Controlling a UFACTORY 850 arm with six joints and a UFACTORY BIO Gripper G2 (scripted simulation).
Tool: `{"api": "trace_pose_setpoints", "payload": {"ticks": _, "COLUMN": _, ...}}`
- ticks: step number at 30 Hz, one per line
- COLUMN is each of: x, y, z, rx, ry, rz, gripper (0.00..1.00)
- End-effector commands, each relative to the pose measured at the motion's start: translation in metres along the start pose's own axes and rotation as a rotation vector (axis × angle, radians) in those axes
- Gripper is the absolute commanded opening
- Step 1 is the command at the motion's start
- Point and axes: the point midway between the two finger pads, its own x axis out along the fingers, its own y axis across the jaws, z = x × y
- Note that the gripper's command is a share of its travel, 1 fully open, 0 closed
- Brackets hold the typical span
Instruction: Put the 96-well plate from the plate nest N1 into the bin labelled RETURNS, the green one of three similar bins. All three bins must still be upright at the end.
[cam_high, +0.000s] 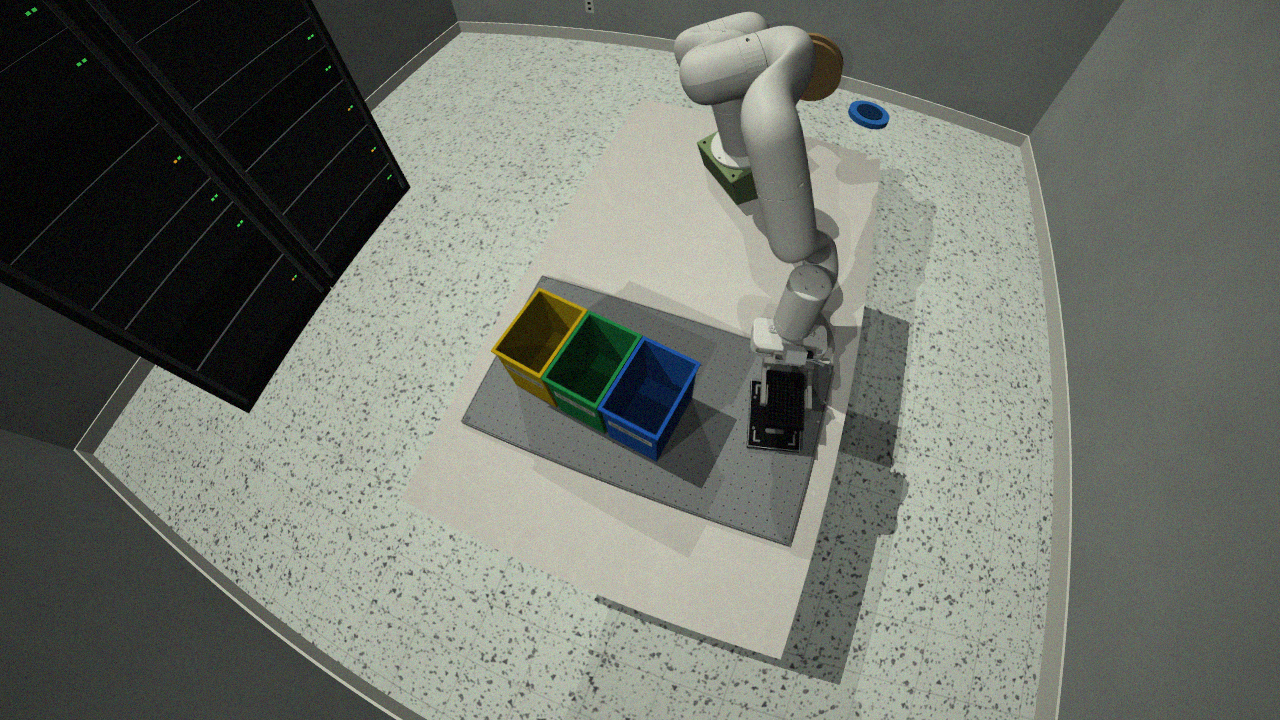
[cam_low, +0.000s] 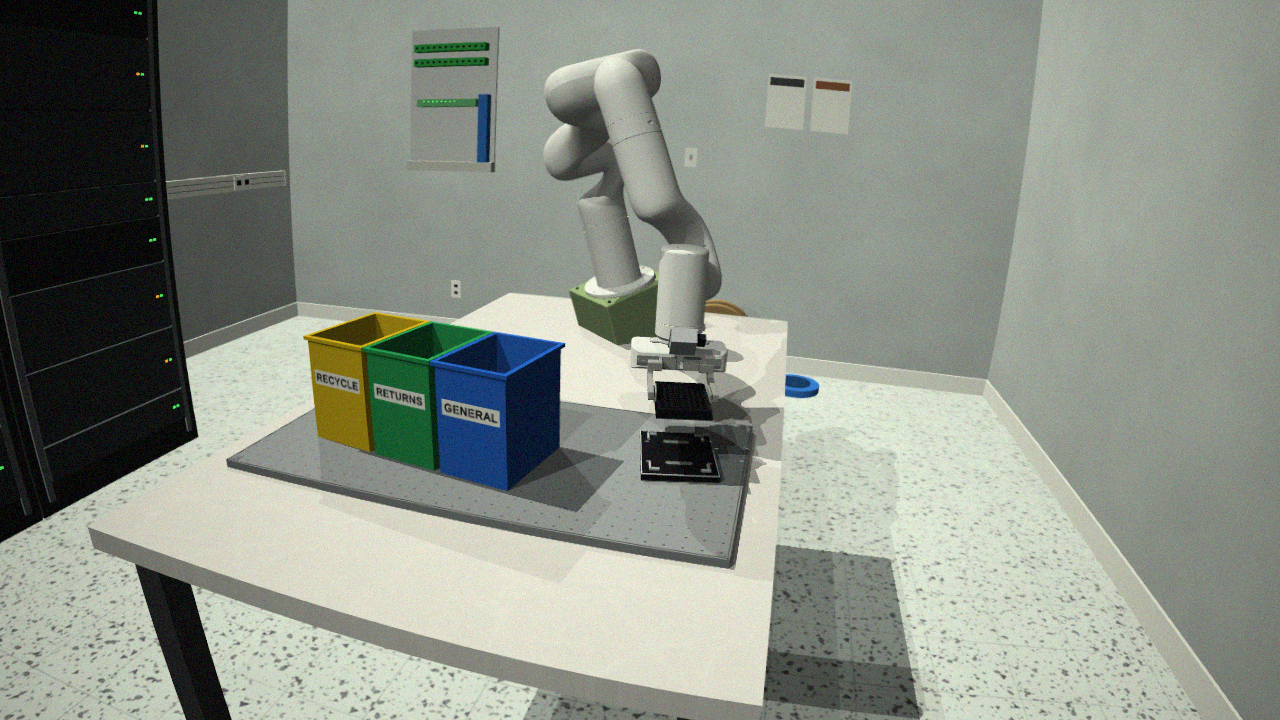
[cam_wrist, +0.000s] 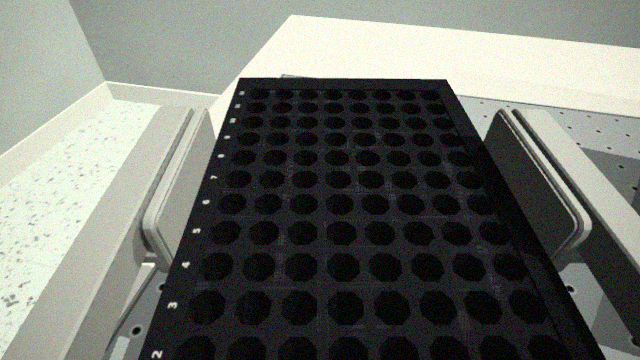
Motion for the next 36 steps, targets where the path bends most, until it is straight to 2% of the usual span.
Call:
{"api": "trace_pose_setpoints", "payload": {"ticks": 1, "x": 0.001, "y": 0.0, "z": 0.007, "rx": 0.001, "ry": -0.002, "rz": 0.0, "gripper": 0.0}}
{"api": "trace_pose_setpoints", "payload": {"ticks": 36, "x": 0.001, "y": 0.0, "z": 0.057, "rx": 0.001, "ry": -0.002, "rz": 0.0, "gripper": 0.0}}
